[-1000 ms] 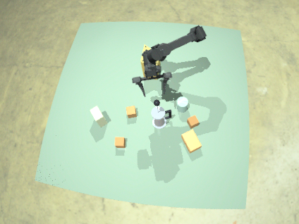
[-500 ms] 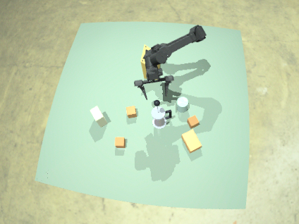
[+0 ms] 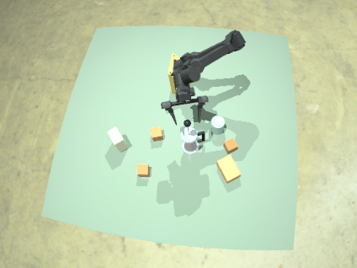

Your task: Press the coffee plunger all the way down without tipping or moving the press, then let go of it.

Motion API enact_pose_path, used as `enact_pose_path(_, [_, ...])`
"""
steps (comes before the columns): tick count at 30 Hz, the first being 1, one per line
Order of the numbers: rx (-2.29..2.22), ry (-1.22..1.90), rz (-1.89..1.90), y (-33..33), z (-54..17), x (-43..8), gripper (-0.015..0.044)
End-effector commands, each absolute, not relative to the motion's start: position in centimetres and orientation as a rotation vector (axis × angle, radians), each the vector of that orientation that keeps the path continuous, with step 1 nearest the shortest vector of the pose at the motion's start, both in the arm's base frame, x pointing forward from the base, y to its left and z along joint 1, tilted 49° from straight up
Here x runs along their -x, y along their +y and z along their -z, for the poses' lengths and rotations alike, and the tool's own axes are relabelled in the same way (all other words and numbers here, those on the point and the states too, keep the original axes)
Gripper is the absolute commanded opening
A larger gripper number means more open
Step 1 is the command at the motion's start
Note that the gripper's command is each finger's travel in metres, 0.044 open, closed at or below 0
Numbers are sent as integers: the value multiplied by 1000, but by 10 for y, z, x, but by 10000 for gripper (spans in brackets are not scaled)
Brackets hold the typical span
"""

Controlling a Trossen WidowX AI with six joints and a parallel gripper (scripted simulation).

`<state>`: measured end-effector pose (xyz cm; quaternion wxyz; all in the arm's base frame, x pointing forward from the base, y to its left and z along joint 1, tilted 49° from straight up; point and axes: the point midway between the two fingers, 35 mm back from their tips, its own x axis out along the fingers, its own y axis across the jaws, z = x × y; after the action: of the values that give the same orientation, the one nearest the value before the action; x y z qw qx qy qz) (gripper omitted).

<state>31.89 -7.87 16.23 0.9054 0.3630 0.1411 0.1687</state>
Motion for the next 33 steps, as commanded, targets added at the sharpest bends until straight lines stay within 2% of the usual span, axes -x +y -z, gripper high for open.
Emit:
enact_pose_path(1, [-759, 295, -346, -77, -160, -322, 414])
enact_pose_path(12, [-759, 295, -346, -77, -160, -322, 125])
enact_pose_path(33, [-757, 298, -345, -68, -149, -328, 123])
